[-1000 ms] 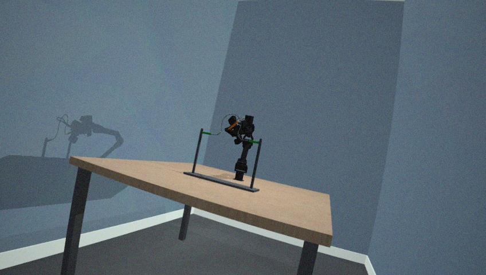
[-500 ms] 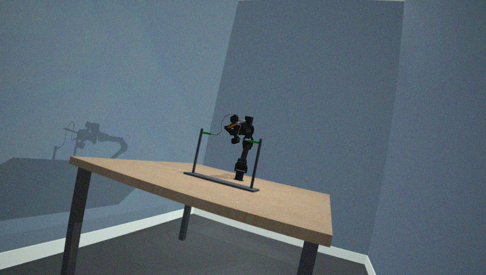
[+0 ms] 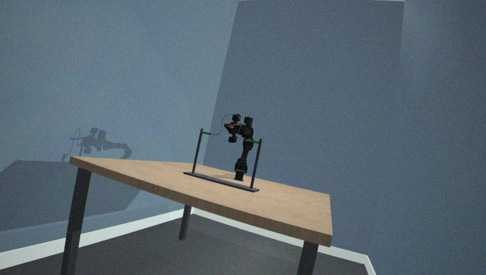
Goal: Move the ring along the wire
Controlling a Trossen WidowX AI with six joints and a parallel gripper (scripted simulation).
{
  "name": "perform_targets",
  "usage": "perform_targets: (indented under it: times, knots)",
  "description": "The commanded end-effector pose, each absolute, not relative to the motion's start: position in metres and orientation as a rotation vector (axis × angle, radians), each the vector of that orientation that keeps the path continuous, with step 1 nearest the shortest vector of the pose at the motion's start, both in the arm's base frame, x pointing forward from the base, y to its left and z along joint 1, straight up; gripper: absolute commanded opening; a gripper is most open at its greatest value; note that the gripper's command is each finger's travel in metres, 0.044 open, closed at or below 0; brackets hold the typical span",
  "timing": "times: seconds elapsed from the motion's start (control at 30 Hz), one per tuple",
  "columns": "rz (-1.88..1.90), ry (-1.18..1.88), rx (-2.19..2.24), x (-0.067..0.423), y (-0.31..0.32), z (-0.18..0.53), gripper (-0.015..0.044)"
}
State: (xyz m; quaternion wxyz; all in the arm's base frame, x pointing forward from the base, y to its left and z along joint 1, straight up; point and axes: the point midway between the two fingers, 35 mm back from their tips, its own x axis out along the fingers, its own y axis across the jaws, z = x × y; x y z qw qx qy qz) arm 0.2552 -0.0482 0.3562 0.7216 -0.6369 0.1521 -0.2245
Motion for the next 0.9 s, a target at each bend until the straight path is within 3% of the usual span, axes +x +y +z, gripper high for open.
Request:
perform_targets:
  times: [0.0, 0.87]
  knots:
    - [-0.508, 0.326, -1.466, 0.2549, -0.0489, 0.3577, -0.0150]
    - [-0.574, 0.270, -1.752, 0.2547, -0.0506, 0.3645, -0.0150]
